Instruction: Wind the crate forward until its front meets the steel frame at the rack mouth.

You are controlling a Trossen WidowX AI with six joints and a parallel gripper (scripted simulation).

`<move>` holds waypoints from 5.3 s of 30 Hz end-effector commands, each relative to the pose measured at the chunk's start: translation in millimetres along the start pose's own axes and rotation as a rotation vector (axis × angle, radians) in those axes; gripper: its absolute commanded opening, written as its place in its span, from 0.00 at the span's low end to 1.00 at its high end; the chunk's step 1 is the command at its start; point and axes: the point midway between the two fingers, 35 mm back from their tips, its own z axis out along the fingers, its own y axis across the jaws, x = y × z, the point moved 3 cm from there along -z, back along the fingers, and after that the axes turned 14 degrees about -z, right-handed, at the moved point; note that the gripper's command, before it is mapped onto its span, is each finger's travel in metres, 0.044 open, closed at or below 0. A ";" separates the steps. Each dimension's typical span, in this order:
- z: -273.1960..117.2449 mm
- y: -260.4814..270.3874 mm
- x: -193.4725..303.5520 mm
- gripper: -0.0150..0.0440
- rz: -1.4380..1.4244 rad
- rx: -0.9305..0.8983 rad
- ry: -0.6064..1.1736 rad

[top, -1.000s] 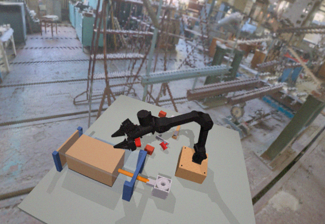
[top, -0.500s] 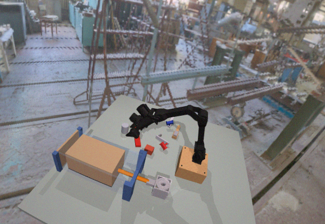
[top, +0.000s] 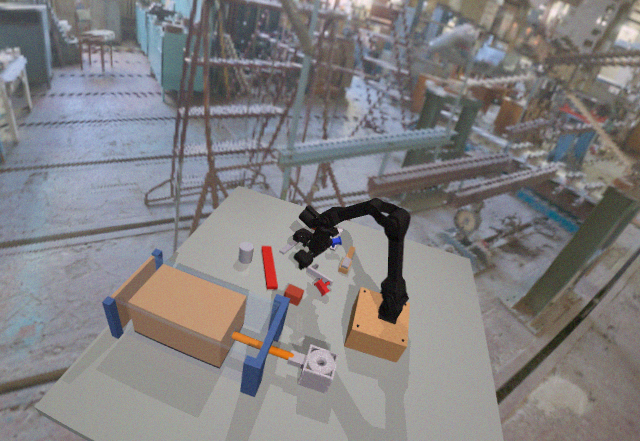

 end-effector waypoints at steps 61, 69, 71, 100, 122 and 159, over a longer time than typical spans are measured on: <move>66.9 -29.9 61.0 0.68 0.104 -0.032 0.185; 66.9 -29.9 61.0 0.59 0.104 -0.032 0.185; 66.9 -29.9 61.0 0.57 0.104 -0.032 0.185; 66.9 -29.9 61.0 0.25 0.104 -0.032 0.185; -86.7 -36.1 31.5 0.25 0.104 -0.029 0.188; -92.8 116.8 0.0 0.25 0.374 -0.011 0.151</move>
